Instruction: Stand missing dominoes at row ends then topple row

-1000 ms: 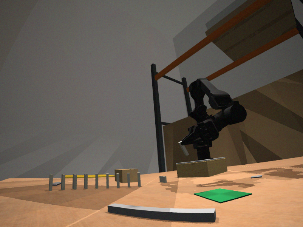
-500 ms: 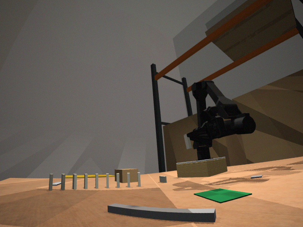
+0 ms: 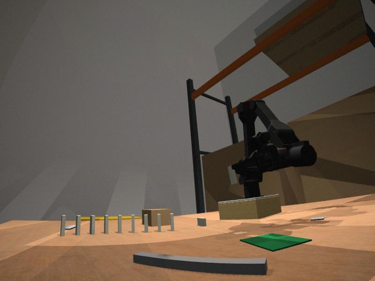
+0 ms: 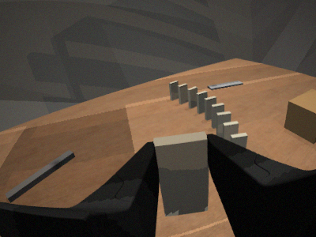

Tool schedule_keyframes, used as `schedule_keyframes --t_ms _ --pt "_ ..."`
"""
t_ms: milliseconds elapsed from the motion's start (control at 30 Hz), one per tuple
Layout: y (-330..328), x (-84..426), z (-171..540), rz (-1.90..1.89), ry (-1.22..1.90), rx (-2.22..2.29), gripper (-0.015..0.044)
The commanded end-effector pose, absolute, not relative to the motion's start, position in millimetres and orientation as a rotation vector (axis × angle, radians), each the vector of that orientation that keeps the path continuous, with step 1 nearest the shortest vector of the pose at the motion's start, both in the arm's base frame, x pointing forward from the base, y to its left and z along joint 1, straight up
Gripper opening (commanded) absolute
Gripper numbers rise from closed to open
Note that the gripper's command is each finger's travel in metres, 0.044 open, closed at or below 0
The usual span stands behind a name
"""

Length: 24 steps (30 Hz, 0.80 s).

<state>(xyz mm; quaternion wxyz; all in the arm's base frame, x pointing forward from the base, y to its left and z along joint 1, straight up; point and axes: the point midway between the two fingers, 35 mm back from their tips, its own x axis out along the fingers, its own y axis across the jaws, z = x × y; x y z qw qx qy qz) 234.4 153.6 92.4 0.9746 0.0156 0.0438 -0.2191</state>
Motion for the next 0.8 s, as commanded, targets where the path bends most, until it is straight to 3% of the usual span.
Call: schedule_keyframes --t_ms 0,767 --pt "154 235 90 -0.441 0.081 0.036 0.0107" --pt "157 242 5 -0.442 0.087 0.032 0.0107"
